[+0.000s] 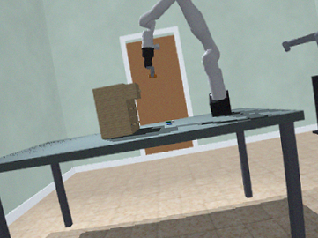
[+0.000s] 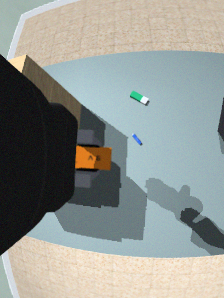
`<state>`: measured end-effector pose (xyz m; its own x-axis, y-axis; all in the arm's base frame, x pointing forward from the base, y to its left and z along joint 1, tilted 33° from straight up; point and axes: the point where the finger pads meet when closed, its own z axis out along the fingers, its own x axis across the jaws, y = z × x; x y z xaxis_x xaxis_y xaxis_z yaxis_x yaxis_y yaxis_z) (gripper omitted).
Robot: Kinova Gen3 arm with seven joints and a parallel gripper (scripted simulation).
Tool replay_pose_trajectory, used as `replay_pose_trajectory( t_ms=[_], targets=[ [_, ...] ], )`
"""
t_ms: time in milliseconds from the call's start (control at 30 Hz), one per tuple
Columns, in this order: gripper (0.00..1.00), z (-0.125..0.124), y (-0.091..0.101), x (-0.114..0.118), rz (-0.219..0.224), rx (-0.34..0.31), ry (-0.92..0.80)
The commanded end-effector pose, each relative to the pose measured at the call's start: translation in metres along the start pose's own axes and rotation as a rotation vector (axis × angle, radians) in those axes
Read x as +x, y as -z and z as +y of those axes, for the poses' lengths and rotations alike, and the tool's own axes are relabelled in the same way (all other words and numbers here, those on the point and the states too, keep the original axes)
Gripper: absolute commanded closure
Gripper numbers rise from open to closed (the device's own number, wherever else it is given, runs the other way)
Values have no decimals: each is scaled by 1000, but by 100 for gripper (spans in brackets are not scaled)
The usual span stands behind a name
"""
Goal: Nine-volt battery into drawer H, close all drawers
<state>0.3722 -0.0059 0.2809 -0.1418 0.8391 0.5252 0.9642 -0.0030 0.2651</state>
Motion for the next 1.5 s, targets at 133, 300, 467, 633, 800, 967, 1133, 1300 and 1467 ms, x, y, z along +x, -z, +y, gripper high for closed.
replay_pose_trajectory(
  t_ms=[133,300,467,633,800,967,1133,1300,1467],
  targets=[
    [49,-3,4,0,-5,-71,-3],
    [49,-4,3,0,-5,-146,-3],
    [49,-4,3,0,-5,-219,-3],
    [49,-5,3,0,-5,-262,-3],
    [49,-5,3,0,-6,-330,-3],
    [49,-6,3,0,-6,-394,-3],
    [49,-6,3,0,-6,-430,-3],
    [49,-7,2,0,-6,-484,-2],
    [49,-7,2,0,-6,-534,-2]
  ],
)
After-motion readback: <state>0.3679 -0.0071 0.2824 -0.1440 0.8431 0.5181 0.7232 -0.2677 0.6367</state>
